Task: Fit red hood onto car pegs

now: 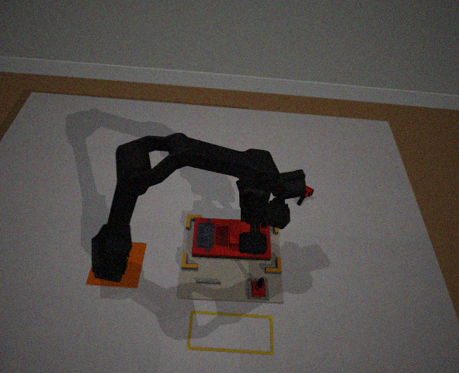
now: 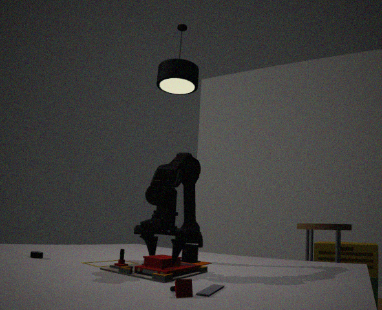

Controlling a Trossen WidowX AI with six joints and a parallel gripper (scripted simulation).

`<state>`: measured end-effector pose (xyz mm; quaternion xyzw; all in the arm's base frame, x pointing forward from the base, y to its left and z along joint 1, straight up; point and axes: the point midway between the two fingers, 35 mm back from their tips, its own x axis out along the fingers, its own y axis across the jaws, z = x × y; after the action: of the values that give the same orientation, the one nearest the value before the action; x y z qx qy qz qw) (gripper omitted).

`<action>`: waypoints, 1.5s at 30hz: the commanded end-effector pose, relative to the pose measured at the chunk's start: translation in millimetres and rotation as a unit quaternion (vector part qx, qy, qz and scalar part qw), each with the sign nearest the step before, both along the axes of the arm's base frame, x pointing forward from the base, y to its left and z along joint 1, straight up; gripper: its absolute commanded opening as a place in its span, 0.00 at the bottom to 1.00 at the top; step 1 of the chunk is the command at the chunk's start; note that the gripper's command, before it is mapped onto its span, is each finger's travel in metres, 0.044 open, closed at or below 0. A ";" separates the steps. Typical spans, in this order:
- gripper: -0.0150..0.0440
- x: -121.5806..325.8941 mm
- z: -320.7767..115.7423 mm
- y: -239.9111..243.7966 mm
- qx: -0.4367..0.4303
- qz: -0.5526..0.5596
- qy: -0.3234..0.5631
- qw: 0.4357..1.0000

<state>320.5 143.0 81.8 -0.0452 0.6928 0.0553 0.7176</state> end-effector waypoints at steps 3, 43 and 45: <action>0.43 0.0 0.0 0.0 0.000 0.000 0.000 1.000; 1.00 -2.0 70.4 -0.6 -0.002 0.000 0.002 1.000; 1.00 -2.0 70.4 -0.6 -0.002 0.000 0.002 1.000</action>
<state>318.4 142.7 151.3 -0.0462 0.6943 0.0553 0.7161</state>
